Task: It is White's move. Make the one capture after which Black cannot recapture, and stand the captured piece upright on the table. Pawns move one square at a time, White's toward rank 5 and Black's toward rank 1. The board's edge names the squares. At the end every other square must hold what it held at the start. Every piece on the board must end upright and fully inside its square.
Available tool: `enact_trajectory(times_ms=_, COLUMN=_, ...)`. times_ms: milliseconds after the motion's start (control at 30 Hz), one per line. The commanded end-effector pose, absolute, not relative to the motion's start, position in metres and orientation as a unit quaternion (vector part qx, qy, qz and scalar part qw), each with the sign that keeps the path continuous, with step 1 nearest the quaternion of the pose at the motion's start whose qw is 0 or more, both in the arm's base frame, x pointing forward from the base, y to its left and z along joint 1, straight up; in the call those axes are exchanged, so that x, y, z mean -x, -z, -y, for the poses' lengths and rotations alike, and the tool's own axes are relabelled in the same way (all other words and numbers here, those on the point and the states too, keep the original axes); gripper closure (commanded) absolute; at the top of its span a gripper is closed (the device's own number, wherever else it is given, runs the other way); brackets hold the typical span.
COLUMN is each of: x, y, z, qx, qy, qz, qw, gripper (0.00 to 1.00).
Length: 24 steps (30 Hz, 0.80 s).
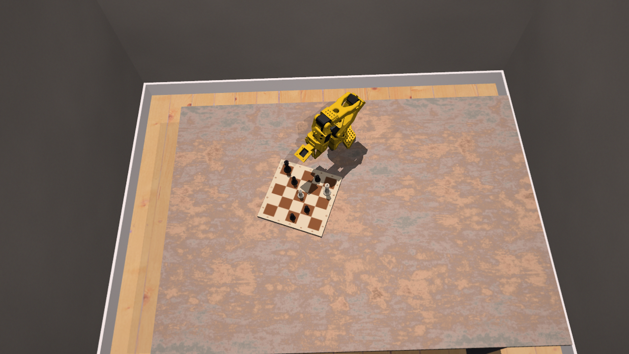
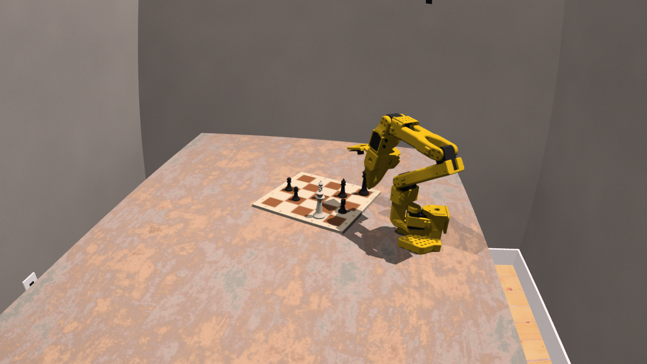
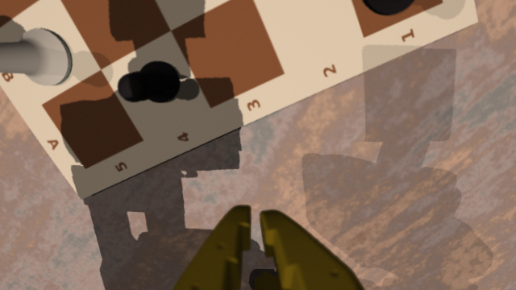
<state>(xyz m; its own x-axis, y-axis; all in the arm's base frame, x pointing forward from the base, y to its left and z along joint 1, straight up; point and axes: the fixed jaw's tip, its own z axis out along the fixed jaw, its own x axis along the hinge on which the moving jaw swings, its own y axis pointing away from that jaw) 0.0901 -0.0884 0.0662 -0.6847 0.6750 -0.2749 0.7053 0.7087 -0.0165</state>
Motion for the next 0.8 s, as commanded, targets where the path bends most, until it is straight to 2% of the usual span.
enact_trajectory(times_ms=0, x=-0.09, y=-0.083, z=0.087, qx=-0.37, qy=0.059, qz=-0.919, qw=0.124, gripper=1.0)
enact_trajectory(times_ms=200, x=-0.09, y=-0.096, z=0.086, qx=-0.37, qy=0.059, qz=-0.919, qw=0.124, gripper=1.0)
enact_trajectory(times_ms=500, x=-0.092, y=-0.097, z=0.087, qx=-0.365, qy=0.06, qz=-0.92, qw=0.129, gripper=1.0)
enact_trajectory(times_ms=767, x=-0.132, y=-0.094, z=0.082, qx=-0.282, qy=0.071, qz=-0.932, qw=0.218, gripper=0.93)
